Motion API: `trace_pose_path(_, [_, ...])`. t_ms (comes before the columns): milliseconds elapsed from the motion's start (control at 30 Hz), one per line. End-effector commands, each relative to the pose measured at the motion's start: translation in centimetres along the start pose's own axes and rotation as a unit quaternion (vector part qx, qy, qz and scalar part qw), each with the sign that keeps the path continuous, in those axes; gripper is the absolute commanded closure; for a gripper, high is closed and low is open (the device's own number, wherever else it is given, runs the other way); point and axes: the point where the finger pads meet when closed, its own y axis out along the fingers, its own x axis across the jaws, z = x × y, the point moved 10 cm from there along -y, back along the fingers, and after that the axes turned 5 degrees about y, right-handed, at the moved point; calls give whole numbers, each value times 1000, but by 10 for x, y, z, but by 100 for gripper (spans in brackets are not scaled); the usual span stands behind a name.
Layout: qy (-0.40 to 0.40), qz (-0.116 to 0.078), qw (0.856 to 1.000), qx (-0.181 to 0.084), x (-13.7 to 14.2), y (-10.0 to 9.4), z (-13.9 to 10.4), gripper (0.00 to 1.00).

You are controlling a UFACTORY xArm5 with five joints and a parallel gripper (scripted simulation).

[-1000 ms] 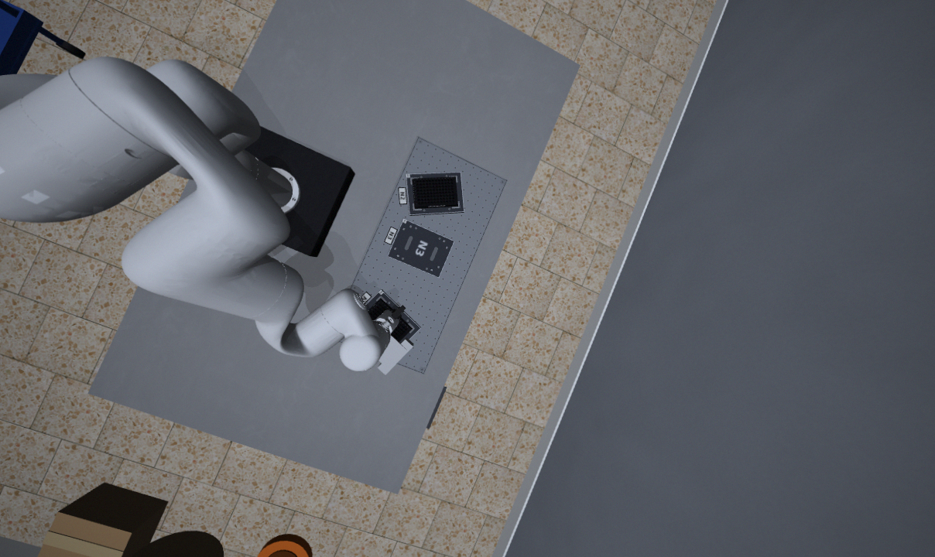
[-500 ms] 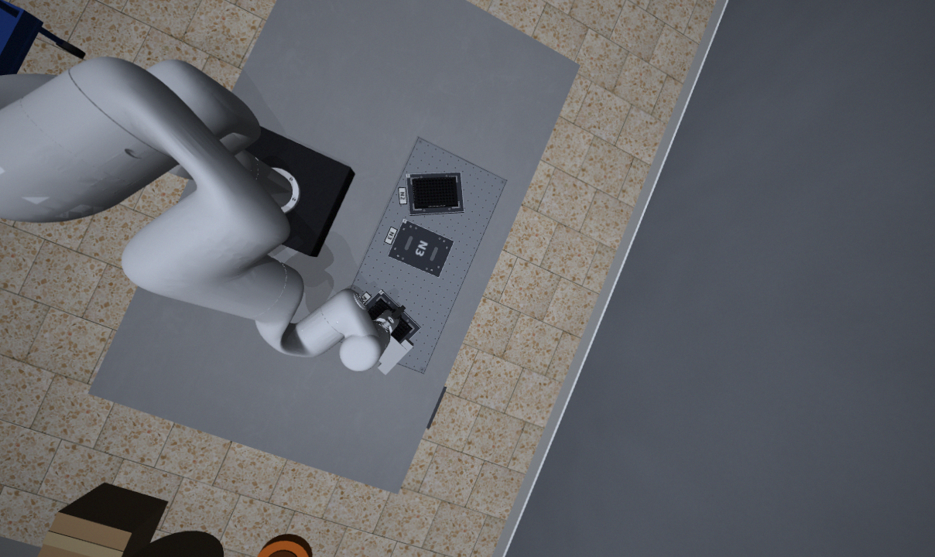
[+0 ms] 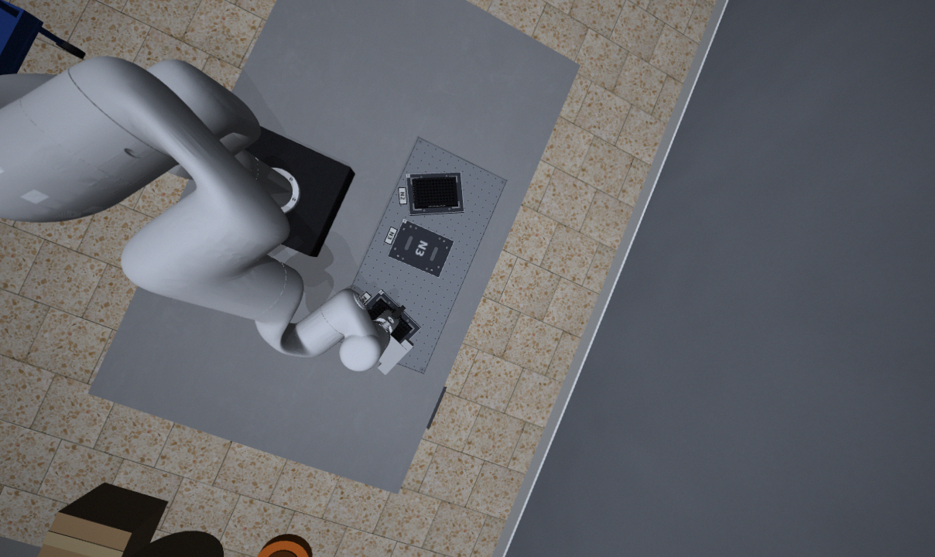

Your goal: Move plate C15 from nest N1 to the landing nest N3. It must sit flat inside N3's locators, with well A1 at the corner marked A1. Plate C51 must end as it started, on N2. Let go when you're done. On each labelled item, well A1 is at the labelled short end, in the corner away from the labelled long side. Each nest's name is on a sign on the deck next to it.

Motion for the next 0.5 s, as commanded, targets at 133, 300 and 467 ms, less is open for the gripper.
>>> trace_pose_path(133, [0,-2,1000,2,0,-6,1,100])
trace_pose_path(300, [0,-2,1000,2,0,-10,1,100])
trace_pose_path(467, [0,-2,1000,2,0,-12,1,100])
